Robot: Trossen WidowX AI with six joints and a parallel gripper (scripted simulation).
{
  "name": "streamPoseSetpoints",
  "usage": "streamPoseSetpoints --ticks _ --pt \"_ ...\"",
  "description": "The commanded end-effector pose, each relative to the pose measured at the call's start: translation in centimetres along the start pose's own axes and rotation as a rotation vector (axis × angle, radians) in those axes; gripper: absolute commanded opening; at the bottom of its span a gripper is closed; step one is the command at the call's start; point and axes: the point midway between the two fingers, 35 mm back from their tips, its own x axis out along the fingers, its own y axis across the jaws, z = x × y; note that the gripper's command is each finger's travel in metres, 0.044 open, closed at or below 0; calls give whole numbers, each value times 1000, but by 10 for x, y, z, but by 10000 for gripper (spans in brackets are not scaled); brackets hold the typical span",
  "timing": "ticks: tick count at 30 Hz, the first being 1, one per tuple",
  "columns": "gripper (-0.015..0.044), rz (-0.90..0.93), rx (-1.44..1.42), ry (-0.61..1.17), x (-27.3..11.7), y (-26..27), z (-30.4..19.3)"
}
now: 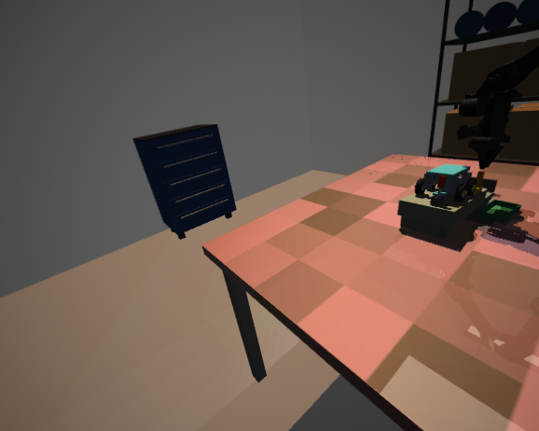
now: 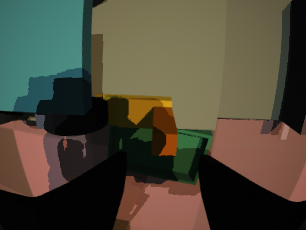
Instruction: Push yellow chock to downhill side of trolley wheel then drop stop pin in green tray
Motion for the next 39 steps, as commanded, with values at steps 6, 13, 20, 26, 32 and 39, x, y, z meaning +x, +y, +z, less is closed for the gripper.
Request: streamPoseSetpoints --ticks 6,13,20,26,32,39 --pt "295 -1 0 -2 -5 0 1" --pt "190 -75 122 -120 -30 -7 26" --pt "190 -13 355 -124 -31 25 37" --pt "190 44 570 -109 -32 55 45" --pt "190 94 786 -79 -33 86 49" --pt "190 140 1028 -24 -34 123 50"
